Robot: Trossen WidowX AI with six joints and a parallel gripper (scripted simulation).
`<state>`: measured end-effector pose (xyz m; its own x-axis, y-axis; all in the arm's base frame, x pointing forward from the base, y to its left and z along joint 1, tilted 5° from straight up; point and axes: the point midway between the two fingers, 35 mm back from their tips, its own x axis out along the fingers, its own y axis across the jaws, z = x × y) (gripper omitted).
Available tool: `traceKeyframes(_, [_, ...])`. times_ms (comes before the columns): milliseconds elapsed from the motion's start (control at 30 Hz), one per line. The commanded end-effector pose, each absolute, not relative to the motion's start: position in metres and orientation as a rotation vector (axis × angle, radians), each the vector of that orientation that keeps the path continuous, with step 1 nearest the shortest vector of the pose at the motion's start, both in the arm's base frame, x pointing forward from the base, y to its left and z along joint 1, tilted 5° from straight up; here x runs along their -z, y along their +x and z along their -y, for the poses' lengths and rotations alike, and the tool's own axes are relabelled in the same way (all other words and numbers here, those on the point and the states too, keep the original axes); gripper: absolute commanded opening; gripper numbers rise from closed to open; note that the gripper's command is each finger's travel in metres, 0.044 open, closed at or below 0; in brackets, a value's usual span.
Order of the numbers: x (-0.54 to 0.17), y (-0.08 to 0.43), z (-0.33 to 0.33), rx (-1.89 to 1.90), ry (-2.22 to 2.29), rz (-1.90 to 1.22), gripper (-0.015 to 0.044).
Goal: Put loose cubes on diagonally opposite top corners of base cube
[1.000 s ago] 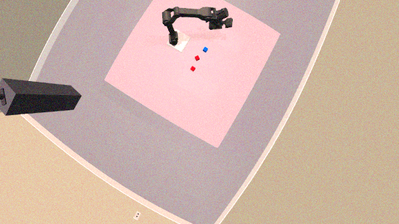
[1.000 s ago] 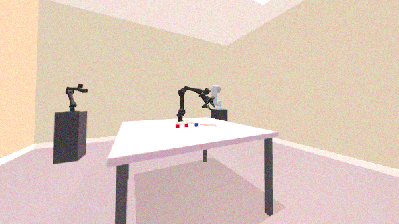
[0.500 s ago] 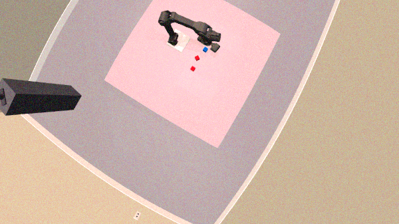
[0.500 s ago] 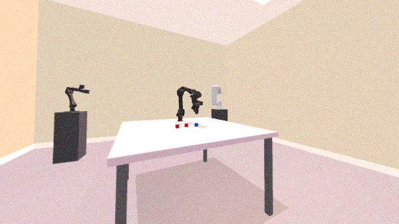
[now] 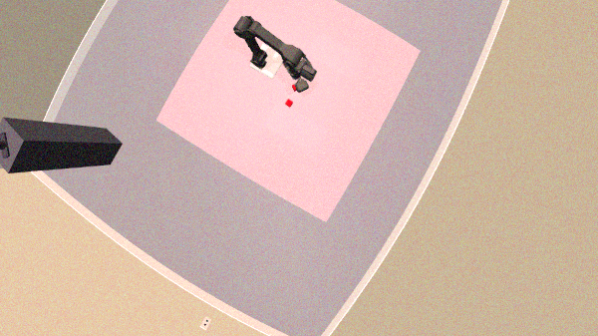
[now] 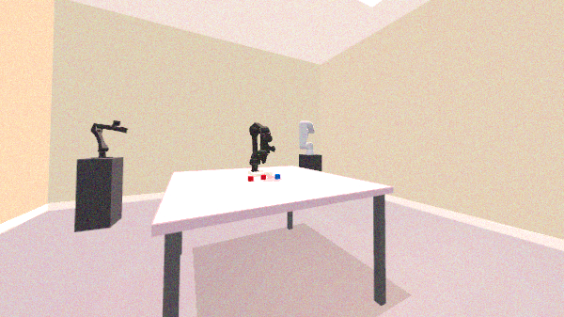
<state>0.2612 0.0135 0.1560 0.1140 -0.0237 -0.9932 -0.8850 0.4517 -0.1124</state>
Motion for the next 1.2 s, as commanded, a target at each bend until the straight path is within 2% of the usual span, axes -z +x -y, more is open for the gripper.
traceKeyframes(0, [-0.139, 0.261, -0.011, -0.773, -0.902, -1.325, 0.0265])
traceKeyframes(200, [-0.098, 0.264, -0.009, -0.773, -0.902, -1.326, 0.0265])
traceKeyframes(1167, [-0.052, 0.268, -0.008, -0.773, -0.902, -1.326, 0.0265])
